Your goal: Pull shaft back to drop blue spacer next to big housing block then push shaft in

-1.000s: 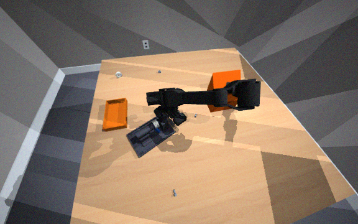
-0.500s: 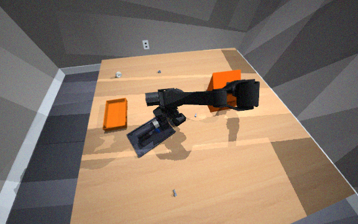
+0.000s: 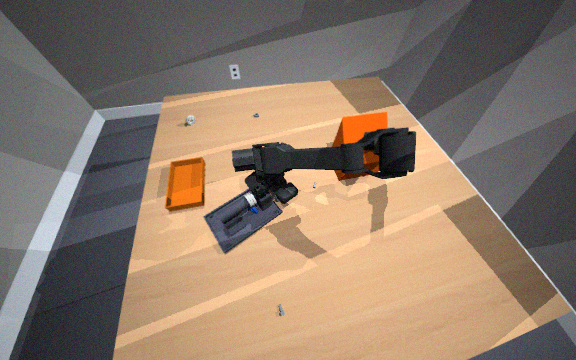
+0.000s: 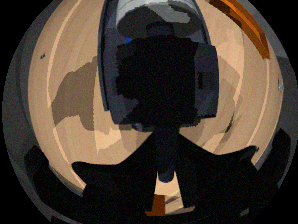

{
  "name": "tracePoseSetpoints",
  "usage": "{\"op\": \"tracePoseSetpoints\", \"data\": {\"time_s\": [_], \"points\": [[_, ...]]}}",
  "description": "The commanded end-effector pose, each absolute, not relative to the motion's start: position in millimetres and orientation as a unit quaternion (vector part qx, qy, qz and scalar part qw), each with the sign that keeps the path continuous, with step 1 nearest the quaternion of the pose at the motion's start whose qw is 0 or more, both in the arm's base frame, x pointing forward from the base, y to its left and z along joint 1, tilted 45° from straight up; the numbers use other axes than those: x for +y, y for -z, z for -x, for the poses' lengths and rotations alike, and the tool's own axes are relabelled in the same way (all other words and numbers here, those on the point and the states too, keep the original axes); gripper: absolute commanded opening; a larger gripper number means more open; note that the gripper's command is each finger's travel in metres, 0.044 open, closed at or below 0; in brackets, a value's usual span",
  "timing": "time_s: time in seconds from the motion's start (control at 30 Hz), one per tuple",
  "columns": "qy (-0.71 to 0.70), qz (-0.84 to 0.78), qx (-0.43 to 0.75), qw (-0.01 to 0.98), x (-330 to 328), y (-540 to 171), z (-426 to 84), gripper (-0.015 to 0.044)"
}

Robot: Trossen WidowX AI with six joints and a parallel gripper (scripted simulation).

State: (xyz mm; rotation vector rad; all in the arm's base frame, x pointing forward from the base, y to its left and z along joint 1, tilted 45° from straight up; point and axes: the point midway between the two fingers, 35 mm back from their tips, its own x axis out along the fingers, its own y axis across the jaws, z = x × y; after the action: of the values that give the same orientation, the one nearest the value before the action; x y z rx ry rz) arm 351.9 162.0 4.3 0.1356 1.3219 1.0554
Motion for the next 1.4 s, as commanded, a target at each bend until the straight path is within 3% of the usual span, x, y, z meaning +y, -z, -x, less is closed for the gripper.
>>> {"op": "tracePoseSetpoints", "data": {"time_s": [0.0,1.07,1.37], "points": [[-0.467,-0.062,0.581,0.663,163.7,-6.7,-355.2,0.0],[-0.467,-0.062,0.581,0.663,166.3,-8.6,-359.7,0.0],[-0.467,-0.06,0.585,0.661,164.6,-6.2,-356.8,0.0236]]}}
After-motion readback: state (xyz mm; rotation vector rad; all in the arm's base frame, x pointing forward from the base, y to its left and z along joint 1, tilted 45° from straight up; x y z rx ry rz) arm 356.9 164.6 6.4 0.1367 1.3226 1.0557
